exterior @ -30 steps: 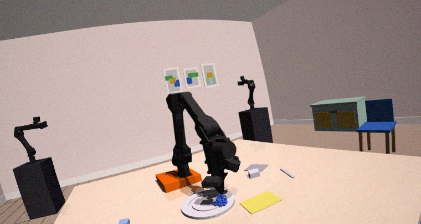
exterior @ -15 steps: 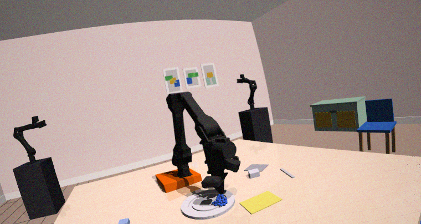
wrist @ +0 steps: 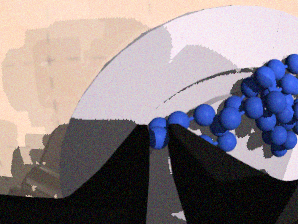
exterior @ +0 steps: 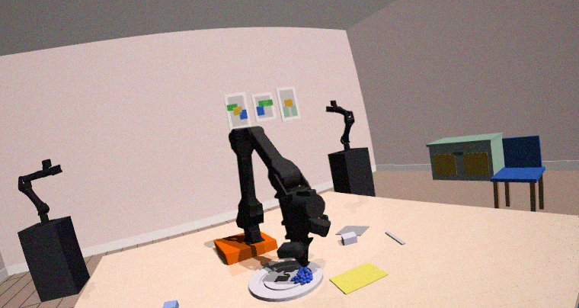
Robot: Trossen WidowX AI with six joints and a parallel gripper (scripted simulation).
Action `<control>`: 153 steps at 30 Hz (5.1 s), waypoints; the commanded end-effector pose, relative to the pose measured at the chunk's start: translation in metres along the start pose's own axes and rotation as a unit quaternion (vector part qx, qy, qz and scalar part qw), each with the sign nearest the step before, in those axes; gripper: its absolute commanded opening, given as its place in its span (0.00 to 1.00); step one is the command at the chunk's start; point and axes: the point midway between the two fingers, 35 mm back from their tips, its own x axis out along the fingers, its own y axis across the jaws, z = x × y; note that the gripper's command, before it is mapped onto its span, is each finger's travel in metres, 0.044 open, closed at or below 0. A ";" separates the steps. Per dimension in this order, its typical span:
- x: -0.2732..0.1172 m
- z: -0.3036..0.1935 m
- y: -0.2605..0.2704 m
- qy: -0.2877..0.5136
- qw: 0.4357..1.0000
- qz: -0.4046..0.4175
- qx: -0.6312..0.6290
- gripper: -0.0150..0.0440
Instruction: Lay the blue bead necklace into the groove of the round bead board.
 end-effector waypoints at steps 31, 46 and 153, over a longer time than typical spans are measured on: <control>0.005 -0.003 0.002 0.009 1.000 0.006 0.004 0.25; 0.005 -0.003 0.002 0.009 1.000 0.006 0.004 0.25; -0.017 -0.003 0.002 0.009 1.000 0.006 0.004 1.00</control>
